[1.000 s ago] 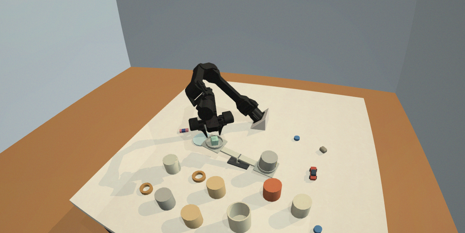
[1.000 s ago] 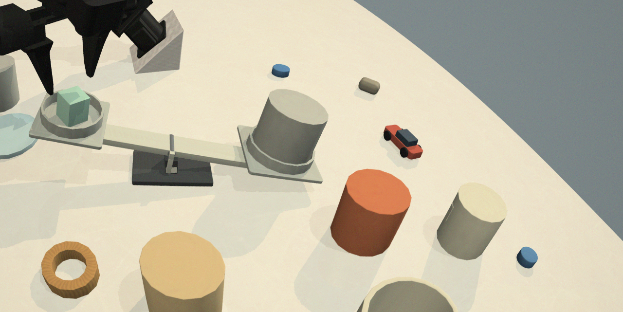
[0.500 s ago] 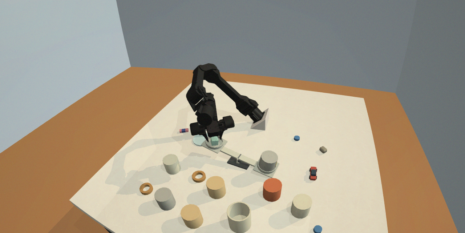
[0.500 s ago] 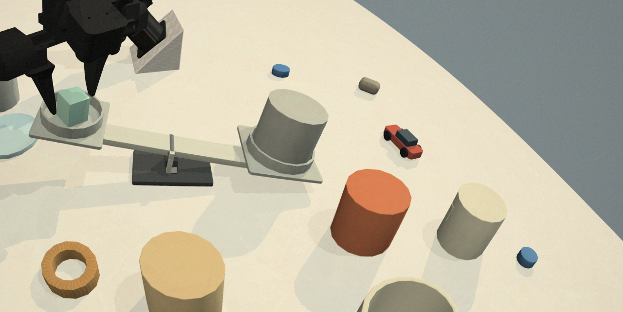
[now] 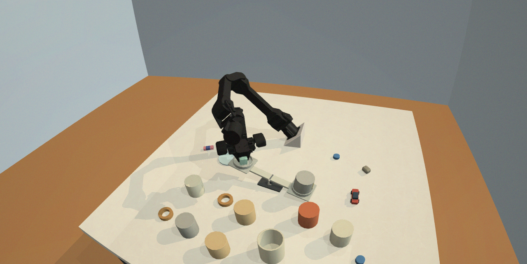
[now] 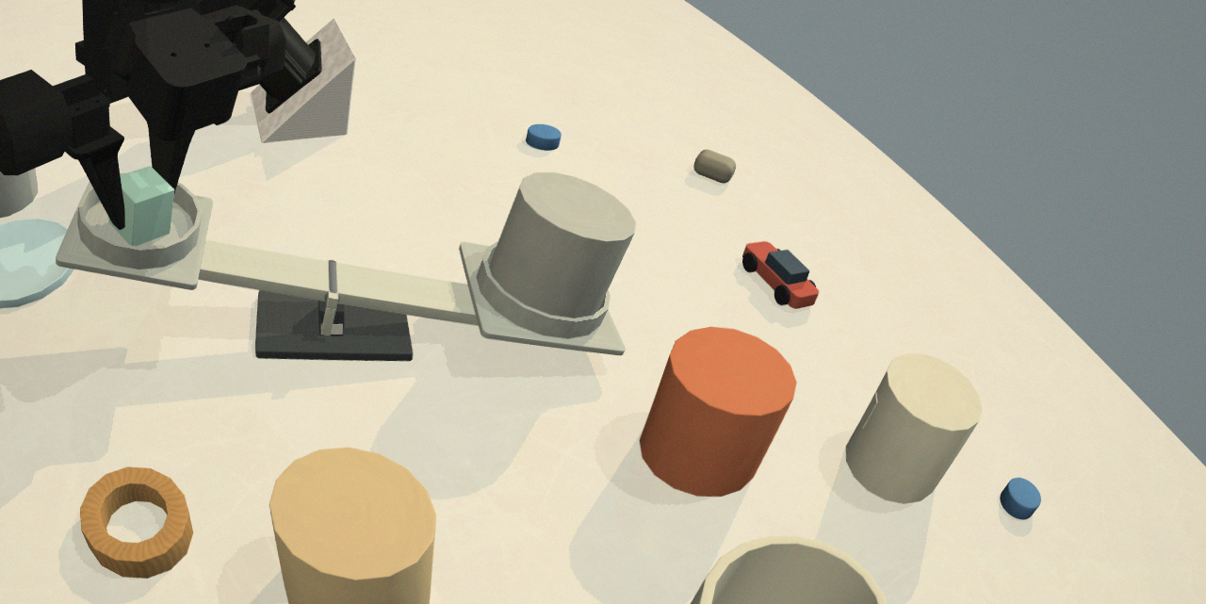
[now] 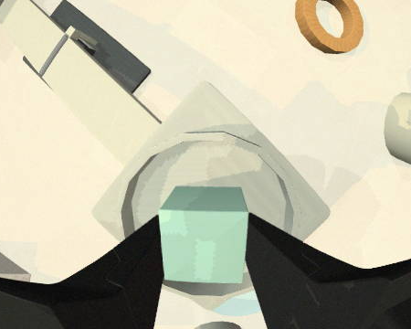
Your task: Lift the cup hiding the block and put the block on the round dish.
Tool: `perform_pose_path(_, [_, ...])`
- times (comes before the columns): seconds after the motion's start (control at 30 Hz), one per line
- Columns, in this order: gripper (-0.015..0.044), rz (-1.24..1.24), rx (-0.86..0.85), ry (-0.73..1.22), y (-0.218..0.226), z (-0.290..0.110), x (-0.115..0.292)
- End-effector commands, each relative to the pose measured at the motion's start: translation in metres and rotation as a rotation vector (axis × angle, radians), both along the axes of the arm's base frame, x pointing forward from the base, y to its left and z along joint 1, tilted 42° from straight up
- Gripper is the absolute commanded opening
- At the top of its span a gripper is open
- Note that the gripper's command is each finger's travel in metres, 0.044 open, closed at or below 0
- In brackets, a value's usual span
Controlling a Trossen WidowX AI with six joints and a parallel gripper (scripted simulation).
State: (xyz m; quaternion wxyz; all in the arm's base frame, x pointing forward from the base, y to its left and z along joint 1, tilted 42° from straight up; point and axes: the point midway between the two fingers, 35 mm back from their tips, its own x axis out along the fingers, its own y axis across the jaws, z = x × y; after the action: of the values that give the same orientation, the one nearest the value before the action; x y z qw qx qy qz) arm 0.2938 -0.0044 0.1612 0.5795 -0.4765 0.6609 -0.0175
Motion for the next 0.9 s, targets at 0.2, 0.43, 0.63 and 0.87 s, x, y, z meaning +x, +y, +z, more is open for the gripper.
perform_pose_path(0.2, [0.0000, 0.030, 0.007, -0.021, 0.012, 0.013, -0.001])
perform_pose_path(0.43, [0.0000, 0.104, 0.044, -0.084, 0.045, 0.052, -0.010])
perform_pose_path(0.63, [0.0000, 0.140, 0.065, -0.113, 0.059, 0.070, -0.017])
perform_pose_path(0.87, [0.0000, 0.113, 0.053, -0.091, 0.023, 0.071, -0.020])
